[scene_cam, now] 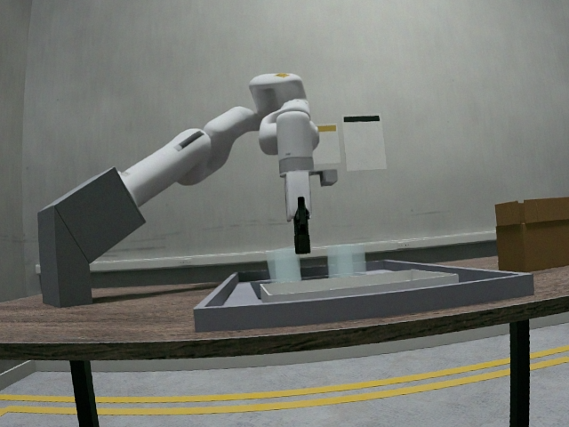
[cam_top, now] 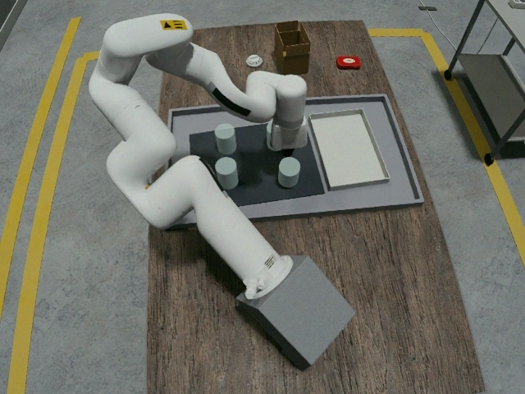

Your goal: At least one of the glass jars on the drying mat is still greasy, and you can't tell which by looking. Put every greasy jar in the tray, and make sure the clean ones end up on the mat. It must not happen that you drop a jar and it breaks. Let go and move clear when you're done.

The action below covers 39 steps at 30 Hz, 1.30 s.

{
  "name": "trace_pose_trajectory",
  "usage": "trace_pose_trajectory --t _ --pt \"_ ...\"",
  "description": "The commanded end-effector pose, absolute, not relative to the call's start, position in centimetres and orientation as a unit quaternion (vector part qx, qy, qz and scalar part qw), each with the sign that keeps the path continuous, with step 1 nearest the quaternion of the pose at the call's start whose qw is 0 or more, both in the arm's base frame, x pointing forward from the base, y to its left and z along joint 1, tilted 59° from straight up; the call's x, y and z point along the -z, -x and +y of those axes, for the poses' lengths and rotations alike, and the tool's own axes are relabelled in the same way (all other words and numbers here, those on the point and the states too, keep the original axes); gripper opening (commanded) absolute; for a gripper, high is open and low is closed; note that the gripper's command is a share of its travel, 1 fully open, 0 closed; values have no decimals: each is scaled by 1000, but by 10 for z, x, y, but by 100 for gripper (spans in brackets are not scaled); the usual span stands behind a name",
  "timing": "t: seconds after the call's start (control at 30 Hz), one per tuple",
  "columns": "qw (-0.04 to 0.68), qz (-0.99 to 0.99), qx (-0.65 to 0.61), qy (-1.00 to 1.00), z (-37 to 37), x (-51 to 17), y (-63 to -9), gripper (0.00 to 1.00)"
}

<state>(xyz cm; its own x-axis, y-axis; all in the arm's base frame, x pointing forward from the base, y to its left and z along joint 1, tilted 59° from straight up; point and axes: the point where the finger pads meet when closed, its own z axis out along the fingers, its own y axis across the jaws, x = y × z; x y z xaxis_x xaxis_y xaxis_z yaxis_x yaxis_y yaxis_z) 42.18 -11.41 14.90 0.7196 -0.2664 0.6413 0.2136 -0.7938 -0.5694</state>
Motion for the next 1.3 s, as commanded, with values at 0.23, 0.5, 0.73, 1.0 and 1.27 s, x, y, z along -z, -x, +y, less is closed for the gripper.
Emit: trace_pose_trajectory --t 0.23,0.5,0.73,1.0,1.27 --pt "320 16 375 870 -117 -155 -432 0" --pt "320 16 375 870 -119 -161 -443 0" --pt "320 16 375 870 -119 -161 -443 0" --pt "320 16 375 870 -119 -161 -443 0" --pt "320 16 375 870 -119 -161 -443 0"
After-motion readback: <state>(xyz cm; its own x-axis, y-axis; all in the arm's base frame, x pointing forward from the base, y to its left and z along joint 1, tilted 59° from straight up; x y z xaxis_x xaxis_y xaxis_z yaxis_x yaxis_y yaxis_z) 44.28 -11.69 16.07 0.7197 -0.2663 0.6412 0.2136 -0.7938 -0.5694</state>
